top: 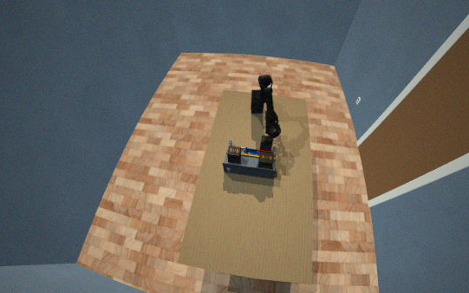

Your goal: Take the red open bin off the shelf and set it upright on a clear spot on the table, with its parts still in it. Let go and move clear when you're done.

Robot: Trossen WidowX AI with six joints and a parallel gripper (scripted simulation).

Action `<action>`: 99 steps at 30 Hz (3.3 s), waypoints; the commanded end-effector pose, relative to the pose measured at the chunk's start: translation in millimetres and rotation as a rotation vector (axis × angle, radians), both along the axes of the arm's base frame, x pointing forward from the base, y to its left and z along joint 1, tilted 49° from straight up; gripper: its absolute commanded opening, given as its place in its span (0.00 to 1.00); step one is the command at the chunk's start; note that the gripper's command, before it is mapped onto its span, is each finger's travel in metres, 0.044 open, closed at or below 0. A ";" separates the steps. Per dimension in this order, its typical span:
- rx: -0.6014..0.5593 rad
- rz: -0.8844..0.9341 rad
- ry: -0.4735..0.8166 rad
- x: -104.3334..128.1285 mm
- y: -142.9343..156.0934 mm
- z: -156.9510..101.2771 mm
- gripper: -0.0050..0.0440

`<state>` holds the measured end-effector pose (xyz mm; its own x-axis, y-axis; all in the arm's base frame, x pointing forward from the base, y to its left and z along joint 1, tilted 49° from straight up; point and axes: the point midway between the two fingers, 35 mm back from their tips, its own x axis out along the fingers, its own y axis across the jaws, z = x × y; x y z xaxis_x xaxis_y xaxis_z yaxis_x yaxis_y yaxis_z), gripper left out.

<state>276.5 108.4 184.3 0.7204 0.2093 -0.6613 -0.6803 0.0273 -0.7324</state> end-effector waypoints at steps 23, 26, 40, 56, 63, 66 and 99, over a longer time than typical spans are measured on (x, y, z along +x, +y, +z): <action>0.009 0.000 -0.023 -5.2 -1.8 12.4 1.00; 0.010 -0.001 -0.023 -5.1 -1.9 12.6 1.00; 0.009 0.000 -0.023 -4.7 -1.8 12.2 1.00; 0.009 0.000 -0.023 -0.8 -0.5 8.1 1.00; 0.010 -0.001 -0.023 2.2 0.4 5.5 1.00; 0.010 -0.001 -0.023 2.2 0.4 5.5 1.00; 0.009 -0.001 -0.023 16.0 4.0 -6.0 1.00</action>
